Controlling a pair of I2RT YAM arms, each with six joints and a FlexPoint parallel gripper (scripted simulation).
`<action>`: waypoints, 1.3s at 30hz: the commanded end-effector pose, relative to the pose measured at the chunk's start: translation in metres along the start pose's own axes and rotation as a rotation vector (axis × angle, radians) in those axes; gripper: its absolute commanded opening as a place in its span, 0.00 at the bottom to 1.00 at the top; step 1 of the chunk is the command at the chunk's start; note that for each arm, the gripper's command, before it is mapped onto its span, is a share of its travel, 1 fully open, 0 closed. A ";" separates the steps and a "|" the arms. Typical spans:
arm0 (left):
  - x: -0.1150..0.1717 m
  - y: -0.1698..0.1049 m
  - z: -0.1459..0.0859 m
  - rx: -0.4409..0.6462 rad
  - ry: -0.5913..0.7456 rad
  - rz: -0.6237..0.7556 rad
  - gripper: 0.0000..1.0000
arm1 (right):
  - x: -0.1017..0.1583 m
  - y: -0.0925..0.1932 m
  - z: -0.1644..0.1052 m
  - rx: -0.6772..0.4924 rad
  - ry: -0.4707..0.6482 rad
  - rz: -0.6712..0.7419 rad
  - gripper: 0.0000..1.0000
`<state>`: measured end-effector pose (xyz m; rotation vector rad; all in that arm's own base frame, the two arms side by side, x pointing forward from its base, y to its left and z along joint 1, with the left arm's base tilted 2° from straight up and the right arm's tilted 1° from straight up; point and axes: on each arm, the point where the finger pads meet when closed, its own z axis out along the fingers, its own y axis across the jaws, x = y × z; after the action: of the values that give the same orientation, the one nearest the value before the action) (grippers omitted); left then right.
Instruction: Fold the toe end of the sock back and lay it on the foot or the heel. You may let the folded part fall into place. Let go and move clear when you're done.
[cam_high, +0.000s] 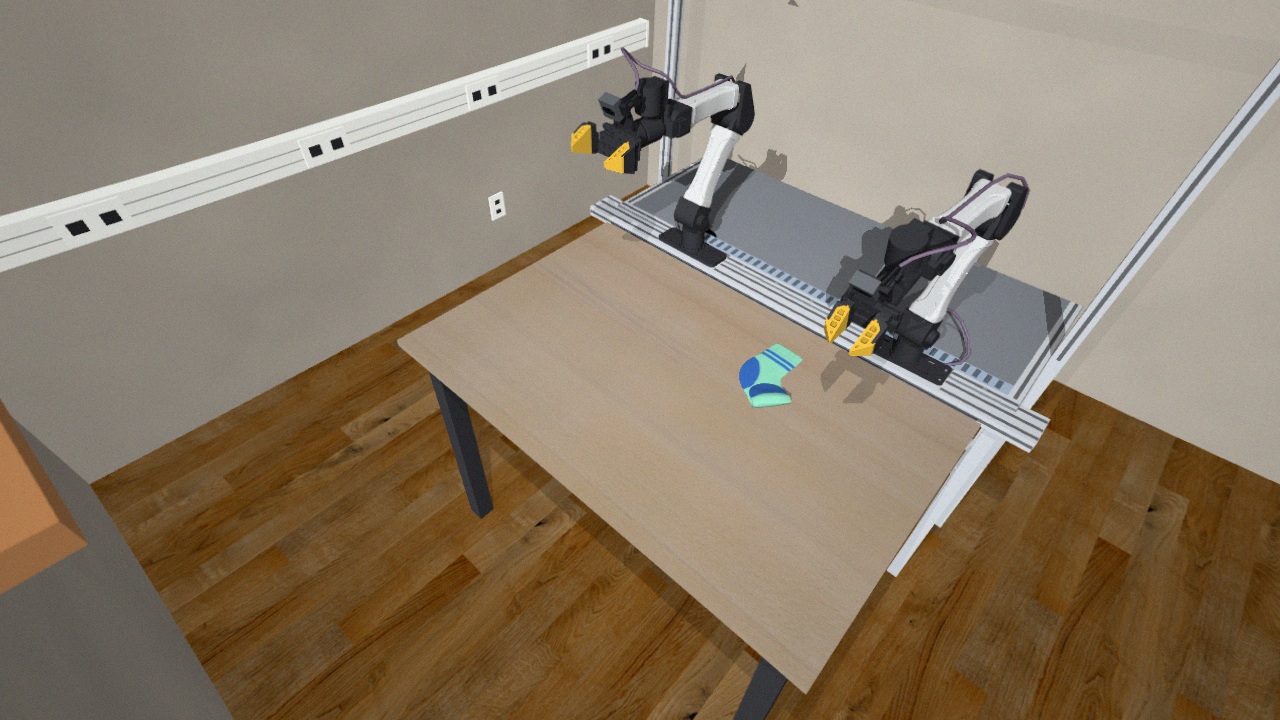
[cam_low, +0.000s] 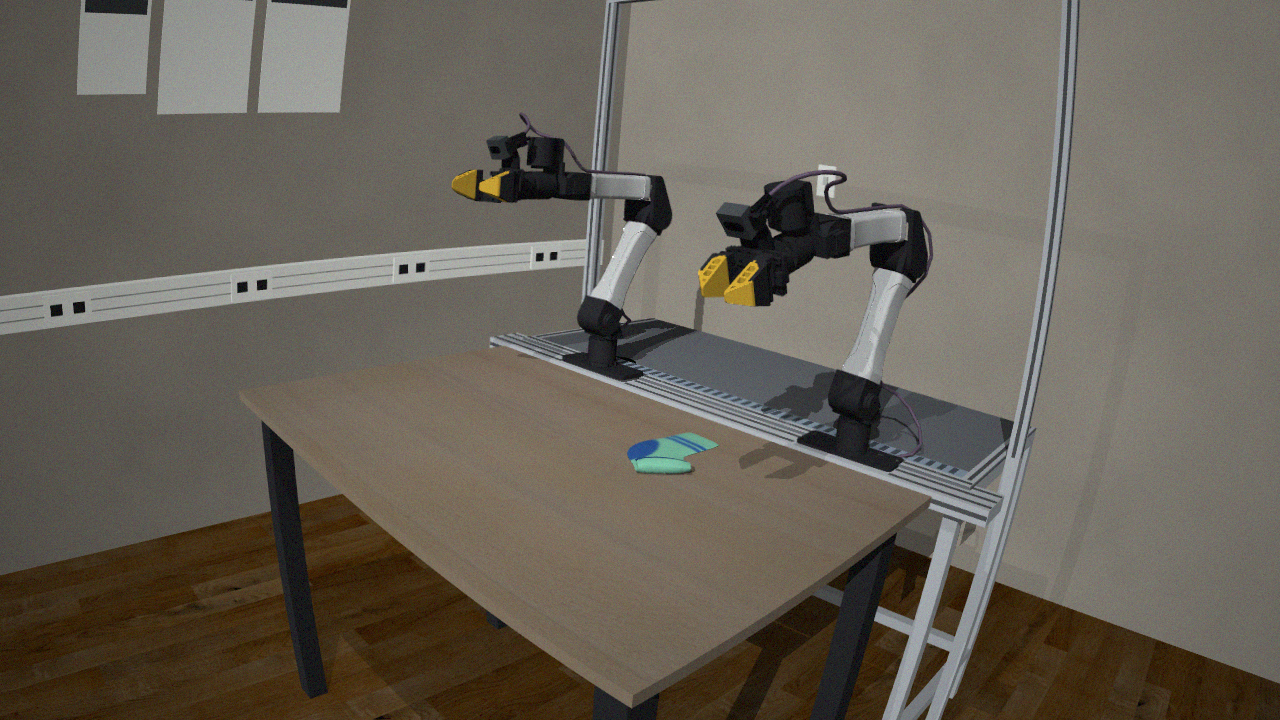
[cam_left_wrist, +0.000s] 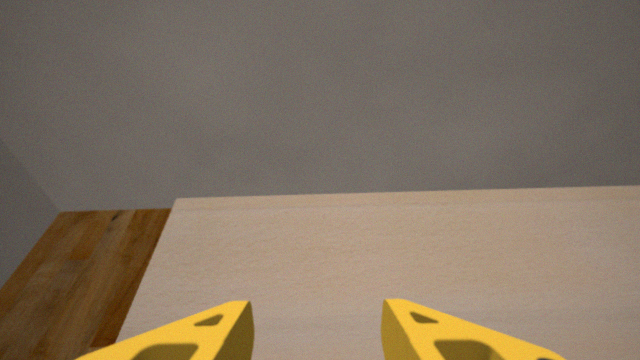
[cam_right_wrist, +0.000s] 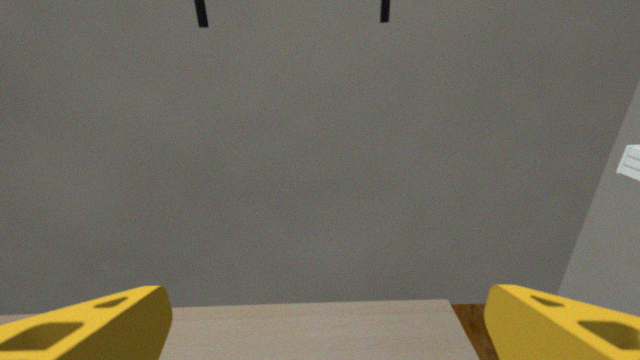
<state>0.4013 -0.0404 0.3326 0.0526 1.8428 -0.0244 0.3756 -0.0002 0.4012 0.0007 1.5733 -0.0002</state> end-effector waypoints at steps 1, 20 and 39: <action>-0.035 0.008 -0.017 0.014 -0.156 -0.004 0.39 | -0.015 0.001 -0.003 -0.008 -0.034 -0.009 1.00; -0.087 0.038 -0.063 -0.043 -0.359 -0.011 0.39 | -0.020 0.003 -0.007 -0.014 -0.046 -0.009 1.00; -0.059 0.037 -0.046 -0.044 -0.269 -0.007 0.39 | -0.005 0.004 0.002 -0.017 -0.006 -0.010 1.00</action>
<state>0.3750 0.0004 0.4042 -0.0009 1.5642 0.0005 0.3751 -0.0001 0.4025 0.0001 1.5698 0.0000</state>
